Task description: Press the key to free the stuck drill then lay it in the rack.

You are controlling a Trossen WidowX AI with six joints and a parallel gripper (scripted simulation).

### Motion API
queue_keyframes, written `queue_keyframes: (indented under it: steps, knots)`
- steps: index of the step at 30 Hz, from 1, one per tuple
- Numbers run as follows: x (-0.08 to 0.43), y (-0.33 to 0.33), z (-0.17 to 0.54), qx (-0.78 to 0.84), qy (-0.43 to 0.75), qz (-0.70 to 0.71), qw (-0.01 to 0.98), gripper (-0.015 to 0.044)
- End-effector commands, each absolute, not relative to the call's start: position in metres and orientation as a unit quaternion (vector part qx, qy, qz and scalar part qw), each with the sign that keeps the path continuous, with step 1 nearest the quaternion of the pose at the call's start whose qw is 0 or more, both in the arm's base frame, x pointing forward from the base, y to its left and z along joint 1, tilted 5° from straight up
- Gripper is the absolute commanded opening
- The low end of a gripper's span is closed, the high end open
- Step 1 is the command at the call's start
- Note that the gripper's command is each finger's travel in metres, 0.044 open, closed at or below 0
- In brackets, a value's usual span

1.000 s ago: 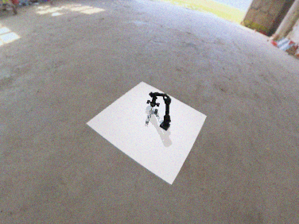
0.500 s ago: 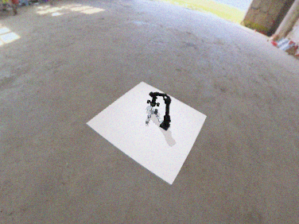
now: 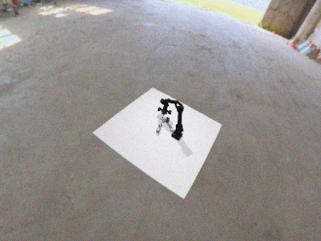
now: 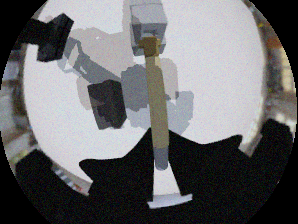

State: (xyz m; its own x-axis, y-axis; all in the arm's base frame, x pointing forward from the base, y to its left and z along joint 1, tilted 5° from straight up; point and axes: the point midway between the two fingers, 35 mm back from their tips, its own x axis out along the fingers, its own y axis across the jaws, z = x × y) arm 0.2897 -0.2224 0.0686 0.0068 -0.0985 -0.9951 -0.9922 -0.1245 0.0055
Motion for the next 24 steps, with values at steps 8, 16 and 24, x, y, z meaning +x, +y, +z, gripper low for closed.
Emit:
queue_keyframes:
  steps: [8, 16, 24]
  knots:
    - [0.2903, -0.2217, 0.0737, -0.557, 0.49, 0.503, 0.443, 0.0]
    - [0.2905, -0.2215, 0.0757, -0.557, 0.49, 0.503, 0.443, 0.0]
    - [0.2907, -0.2212, 0.0778, -0.557, 0.49, 0.503, 0.443, 0.0]
